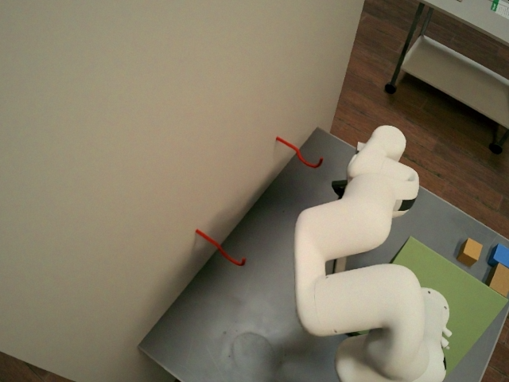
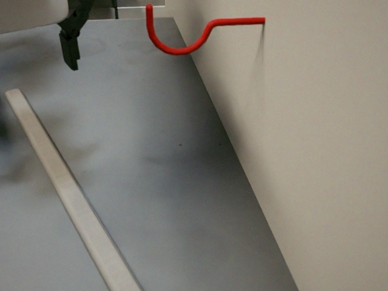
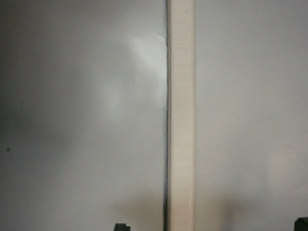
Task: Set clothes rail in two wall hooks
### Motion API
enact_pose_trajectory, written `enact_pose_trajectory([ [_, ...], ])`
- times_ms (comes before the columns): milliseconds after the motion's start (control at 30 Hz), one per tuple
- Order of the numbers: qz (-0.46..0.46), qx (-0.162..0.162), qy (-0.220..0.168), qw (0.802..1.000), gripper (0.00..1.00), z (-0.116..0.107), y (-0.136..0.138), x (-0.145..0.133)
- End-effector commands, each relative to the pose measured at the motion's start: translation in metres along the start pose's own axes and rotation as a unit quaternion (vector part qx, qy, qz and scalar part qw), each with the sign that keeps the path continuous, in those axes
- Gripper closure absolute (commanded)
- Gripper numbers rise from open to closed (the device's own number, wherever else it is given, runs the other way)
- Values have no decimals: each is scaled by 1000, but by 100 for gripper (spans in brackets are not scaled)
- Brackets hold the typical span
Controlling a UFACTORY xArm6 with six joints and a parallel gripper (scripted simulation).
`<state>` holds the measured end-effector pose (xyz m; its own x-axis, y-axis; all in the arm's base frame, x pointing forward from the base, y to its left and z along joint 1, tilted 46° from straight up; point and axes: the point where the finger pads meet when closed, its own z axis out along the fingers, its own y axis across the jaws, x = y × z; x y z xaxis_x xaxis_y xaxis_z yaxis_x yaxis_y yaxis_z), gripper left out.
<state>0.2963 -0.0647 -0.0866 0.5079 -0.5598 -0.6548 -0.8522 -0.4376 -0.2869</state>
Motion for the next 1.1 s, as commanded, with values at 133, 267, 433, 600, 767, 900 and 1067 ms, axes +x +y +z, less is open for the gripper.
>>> enact_pose_trajectory([
  [133,0,0,2,1000,0,0,-1,1],
  [267,0,0,2,1000,0,7,-1,1],
  [433,0,1,2,1000,0,15,-1,1],
  [600,0,1,2,1000,0,20,-1,1],
  [767,0,1,2,1000,0,28,-1,1],
  [900,0,1,1,1000,0,35,-1,1],
  [1067,0,1,1,1000,0,44,-1,1],
])
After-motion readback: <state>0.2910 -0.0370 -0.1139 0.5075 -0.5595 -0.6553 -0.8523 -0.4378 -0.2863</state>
